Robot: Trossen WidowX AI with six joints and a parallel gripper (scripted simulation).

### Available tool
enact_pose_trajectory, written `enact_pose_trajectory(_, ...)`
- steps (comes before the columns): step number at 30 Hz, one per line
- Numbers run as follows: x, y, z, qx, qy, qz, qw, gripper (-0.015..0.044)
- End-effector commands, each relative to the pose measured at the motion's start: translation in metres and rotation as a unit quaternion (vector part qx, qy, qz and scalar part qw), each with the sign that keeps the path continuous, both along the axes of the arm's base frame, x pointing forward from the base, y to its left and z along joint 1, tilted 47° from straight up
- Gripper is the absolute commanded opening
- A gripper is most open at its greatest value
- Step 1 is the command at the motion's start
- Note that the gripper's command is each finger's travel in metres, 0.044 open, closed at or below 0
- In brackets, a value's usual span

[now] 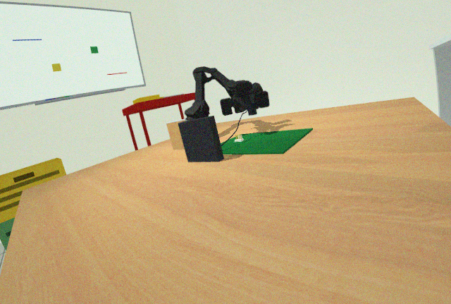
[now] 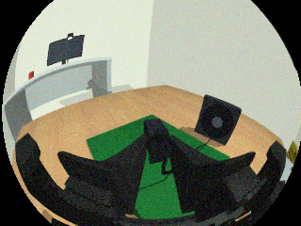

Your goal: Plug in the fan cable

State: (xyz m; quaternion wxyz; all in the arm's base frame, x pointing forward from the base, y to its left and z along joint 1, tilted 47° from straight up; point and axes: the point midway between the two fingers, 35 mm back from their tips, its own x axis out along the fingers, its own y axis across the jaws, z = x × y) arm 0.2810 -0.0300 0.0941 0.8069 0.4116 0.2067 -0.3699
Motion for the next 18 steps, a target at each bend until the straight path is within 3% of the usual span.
enact_pose_trajectory(1,0.0,0.001,0.0,0.001,0.0,0.002,1.0,0.0)
enact_pose_trajectory(18,-0.001,0.015,-0.006,0.001,0.0,0.0,1.0,0.0)
